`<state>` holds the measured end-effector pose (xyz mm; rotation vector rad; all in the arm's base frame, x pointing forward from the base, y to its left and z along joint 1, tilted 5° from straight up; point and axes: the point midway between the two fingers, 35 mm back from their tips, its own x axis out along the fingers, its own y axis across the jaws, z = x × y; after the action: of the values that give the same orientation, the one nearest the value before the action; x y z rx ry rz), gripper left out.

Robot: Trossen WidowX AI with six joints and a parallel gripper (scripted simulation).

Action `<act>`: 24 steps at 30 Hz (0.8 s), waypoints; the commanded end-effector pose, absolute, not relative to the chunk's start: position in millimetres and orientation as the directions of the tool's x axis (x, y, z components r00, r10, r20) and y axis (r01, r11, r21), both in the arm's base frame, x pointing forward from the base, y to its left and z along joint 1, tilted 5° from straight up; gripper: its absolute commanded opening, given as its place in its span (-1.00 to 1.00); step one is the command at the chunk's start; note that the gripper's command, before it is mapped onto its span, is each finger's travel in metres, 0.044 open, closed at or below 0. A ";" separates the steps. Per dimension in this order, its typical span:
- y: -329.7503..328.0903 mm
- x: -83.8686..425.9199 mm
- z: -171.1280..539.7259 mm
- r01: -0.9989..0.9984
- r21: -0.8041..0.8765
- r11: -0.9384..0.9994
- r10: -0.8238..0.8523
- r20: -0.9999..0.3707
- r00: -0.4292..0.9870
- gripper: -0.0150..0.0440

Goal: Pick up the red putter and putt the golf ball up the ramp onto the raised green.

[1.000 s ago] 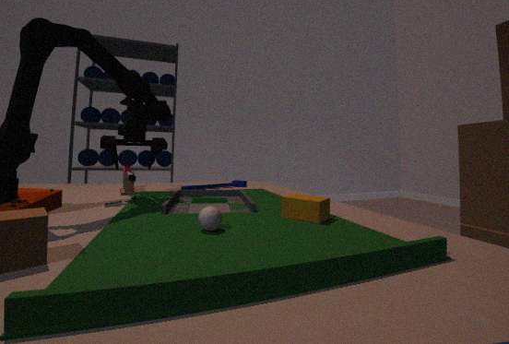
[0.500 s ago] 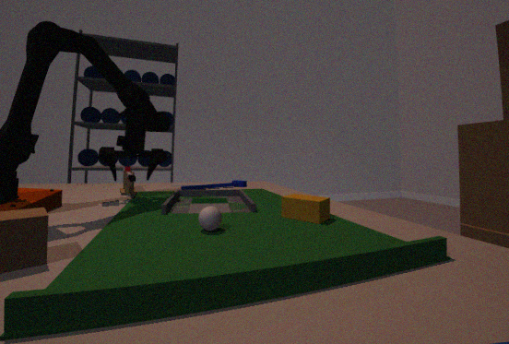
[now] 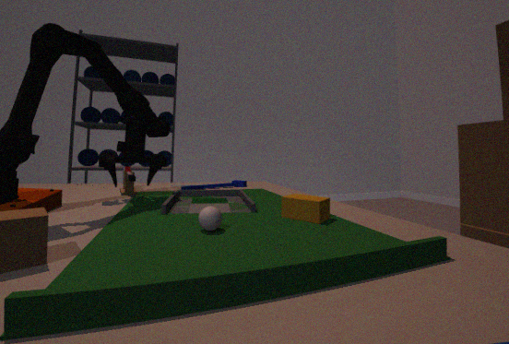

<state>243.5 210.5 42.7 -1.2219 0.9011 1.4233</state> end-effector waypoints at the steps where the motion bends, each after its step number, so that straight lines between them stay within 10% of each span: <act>1: 208.6 242.5 35.1 -0.975 -0.067 -0.214 0.211 -0.977 0.021 1.00; 4: 208.5 242.5 34.8 -0.975 -0.067 -0.214 0.211 -0.977 0.021 1.00; 19: 210.0 243.3 38.4 -0.975 -0.069 -0.209 0.217 -0.976 0.023 -0.33; 24: 210.0 243.3 38.4 -0.975 -0.069 -0.209 0.217 -0.976 0.023 -0.45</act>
<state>242.9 209.8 38.2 -1.2206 0.9054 1.4253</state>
